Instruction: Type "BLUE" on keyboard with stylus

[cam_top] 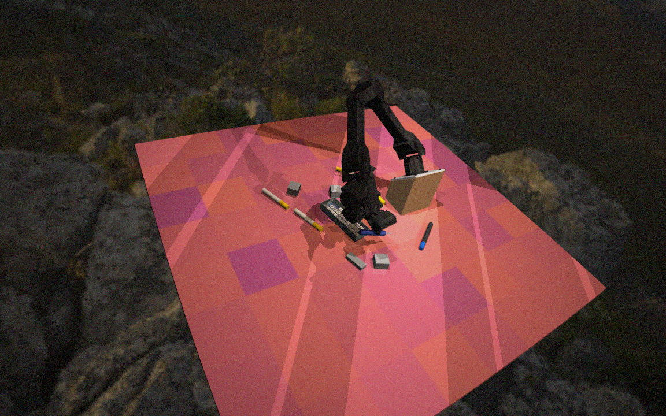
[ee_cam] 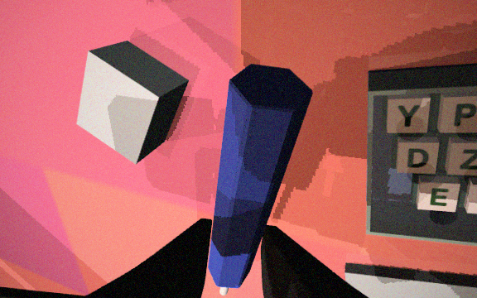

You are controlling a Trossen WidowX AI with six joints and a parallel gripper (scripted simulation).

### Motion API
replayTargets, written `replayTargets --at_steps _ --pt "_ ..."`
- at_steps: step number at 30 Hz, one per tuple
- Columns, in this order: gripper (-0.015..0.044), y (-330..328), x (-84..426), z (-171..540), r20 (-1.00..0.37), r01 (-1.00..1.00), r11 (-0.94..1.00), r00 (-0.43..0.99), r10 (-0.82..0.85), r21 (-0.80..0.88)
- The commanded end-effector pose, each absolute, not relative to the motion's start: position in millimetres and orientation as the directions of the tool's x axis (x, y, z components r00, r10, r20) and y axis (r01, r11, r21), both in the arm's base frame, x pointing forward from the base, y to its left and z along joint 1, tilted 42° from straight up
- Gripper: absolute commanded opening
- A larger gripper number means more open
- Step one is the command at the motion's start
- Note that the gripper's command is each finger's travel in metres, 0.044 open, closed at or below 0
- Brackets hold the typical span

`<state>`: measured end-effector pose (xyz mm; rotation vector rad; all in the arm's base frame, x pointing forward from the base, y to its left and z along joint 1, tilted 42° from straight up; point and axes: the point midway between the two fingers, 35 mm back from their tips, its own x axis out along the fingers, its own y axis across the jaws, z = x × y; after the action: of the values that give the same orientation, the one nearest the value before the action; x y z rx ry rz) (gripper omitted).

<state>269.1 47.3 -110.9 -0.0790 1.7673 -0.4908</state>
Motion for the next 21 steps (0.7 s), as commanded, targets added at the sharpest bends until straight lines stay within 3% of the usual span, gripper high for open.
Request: replayTargets --at_steps 1,21 --pt "0.0000 39.2 276.0 -105.0 -0.943 0.167 0.936 -0.181 -0.280 -0.310" --pt "0.0000 6.3 303.7 -59.8 -0.957 -0.026 0.980 0.222 -0.185 -0.195"
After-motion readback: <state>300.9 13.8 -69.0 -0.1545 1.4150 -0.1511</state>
